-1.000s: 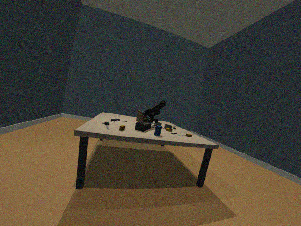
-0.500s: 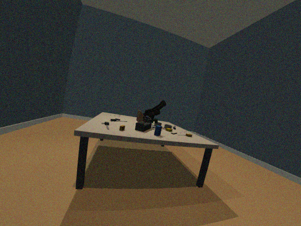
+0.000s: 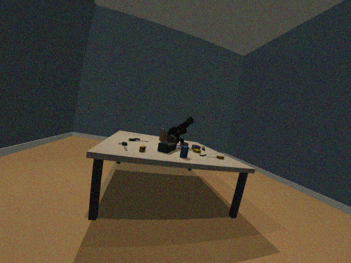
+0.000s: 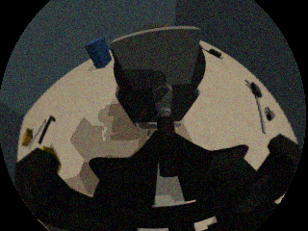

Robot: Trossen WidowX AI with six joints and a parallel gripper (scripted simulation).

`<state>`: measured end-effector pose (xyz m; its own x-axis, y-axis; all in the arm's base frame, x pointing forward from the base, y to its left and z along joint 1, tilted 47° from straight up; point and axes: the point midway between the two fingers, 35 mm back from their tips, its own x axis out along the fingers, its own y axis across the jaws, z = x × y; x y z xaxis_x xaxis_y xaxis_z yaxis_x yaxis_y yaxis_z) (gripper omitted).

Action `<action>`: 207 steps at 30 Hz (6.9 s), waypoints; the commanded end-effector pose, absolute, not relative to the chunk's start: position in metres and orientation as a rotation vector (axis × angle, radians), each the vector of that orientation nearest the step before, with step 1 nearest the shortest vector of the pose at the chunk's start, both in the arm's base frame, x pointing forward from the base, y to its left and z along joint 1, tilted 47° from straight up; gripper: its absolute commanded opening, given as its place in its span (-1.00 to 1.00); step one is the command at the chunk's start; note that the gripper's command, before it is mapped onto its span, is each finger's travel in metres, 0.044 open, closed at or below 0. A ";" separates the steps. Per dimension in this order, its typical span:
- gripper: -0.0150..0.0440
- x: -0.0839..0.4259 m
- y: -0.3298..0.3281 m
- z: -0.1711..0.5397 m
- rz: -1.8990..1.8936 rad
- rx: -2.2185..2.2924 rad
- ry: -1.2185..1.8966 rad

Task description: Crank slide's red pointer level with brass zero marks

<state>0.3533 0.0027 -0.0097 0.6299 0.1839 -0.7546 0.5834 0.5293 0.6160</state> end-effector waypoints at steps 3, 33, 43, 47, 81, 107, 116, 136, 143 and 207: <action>-0.49 0.355 0.004 -0.008 -0.274 1.020 0.888; -0.49 0.355 0.004 -0.008 -0.274 1.020 0.888; -0.49 0.355 0.004 -0.008 -0.274 1.020 0.888; -0.49 0.355 0.005 -0.008 -0.274 1.020 0.888; -0.49 0.355 0.005 -0.008 -0.274 1.020 0.888; -0.49 0.355 0.005 -0.008 -0.274 1.020 0.888; -0.49 0.354 0.004 -0.009 -0.275 1.013 0.889; 0.75 0.354 0.004 -0.009 -0.275 1.013 0.889; 1.00 0.354 -0.005 -0.001 -0.276 1.012 0.890; 1.00 0.429 -0.176 0.017 0.140 0.811 0.824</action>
